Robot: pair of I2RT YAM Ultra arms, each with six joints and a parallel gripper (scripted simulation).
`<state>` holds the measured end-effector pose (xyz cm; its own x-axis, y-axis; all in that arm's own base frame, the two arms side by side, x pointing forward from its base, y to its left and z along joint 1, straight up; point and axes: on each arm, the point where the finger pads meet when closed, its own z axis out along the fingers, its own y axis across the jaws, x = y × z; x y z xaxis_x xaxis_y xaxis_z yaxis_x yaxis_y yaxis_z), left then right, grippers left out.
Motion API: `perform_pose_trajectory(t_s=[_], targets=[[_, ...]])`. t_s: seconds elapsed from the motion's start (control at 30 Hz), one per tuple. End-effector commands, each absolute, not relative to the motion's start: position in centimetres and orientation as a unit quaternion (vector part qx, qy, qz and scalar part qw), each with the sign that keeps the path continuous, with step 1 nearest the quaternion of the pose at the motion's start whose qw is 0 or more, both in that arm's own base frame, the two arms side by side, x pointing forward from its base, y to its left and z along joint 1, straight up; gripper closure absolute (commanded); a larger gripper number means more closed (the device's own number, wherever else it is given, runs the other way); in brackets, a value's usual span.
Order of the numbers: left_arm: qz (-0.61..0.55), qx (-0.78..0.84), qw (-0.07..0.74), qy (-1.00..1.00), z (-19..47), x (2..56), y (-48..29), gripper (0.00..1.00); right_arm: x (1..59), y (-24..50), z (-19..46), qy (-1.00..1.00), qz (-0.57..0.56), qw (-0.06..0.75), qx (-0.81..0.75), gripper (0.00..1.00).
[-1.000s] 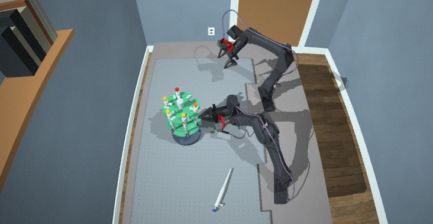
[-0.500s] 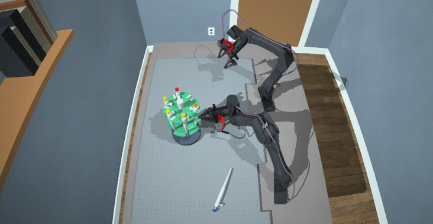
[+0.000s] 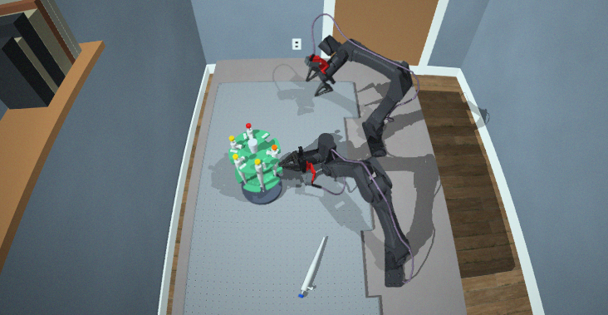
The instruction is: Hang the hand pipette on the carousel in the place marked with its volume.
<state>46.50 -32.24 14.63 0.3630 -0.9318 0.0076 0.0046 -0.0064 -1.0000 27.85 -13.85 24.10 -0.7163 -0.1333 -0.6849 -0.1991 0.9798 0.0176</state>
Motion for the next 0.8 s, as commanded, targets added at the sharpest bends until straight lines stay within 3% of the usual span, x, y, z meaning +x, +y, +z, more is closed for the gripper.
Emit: perform_pose_trajectory(t_s=[0.0,0.77], targets=[[-0.405,-0.586,0.582,0.392,15.8,47.0,-32.5,1.00,28.3,-14.2,25.3,0.918,0.036,0.384,-0.096,0.00],[-0.445,-0.555,0.555,0.431,15.9,46.5,-30.9,1.00,28.3,-14.2,25.3,0.918,0.036,0.384,-0.096,0.00]])
